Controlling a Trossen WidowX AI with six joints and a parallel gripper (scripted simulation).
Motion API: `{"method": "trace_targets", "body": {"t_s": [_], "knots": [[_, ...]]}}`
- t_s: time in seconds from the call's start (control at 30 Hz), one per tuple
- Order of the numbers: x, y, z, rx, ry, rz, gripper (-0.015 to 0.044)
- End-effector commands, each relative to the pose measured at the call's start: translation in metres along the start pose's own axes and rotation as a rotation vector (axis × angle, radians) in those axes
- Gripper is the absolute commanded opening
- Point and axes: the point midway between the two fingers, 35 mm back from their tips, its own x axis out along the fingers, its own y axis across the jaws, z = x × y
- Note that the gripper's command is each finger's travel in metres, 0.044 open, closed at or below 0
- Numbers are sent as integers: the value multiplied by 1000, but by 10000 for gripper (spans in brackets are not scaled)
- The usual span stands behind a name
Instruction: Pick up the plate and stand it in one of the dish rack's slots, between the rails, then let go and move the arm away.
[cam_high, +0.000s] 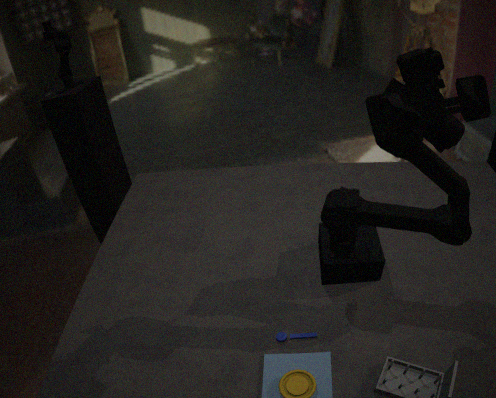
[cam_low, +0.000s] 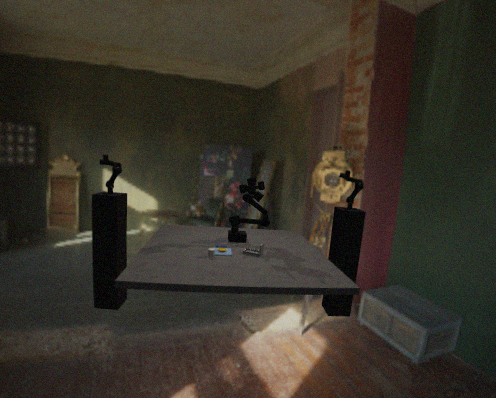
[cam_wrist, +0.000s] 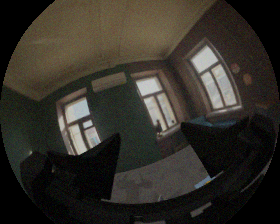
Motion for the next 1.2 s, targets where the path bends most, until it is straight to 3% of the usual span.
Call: {"method": "trace_targets", "body": {"t_s": [0.0, 0.6, 1.17], "knots": [[0, 0, 1, 1, -1, 1, 400], [-8, -20, 73, 115, -152, 95, 400], [-9, -62, 114, 323, -233, 139, 400]]}}
